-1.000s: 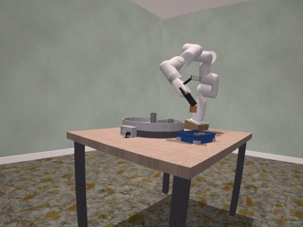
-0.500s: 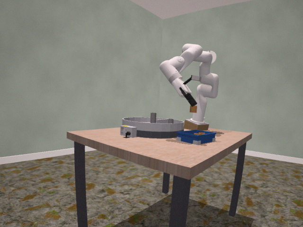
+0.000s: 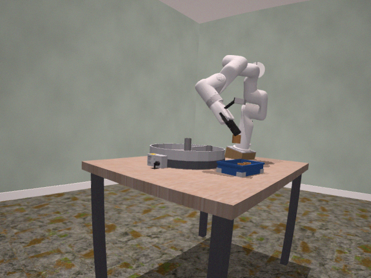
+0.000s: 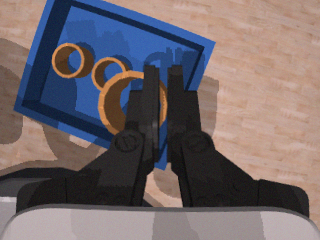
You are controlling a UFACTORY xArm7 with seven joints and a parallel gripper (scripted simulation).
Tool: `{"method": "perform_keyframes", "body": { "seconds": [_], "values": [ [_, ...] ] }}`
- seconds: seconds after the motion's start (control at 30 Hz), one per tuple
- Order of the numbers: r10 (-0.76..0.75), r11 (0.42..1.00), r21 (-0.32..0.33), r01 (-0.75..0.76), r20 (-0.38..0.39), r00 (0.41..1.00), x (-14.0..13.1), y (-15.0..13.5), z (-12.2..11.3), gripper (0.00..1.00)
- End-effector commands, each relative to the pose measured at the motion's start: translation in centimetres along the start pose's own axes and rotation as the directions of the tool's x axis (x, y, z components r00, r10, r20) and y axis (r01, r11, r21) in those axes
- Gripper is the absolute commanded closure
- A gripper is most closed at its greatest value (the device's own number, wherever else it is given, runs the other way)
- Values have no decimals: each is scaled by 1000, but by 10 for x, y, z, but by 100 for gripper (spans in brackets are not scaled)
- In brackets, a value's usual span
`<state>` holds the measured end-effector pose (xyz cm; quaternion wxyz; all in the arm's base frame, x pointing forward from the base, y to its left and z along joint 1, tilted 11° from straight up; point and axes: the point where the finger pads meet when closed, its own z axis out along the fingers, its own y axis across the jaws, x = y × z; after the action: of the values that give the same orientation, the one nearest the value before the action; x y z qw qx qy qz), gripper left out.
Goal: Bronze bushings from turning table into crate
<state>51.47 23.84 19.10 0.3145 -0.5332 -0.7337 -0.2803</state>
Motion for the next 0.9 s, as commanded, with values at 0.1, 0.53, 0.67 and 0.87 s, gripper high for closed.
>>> {"method": "perform_keyframes", "body": {
  "seconds": [0.1,0.53,0.67,0.87],
  "values": [
    [-3,1000,-4,3,0,1000,-26,2,31,100],
    [-3,1000,-4,3,0,1000,-51,3,62,100],
    [-3,1000,-4,3,0,1000,-52,3,63,100],
    [-3,1000,-4,3,0,1000,-52,3,63,100]
  ]
}}
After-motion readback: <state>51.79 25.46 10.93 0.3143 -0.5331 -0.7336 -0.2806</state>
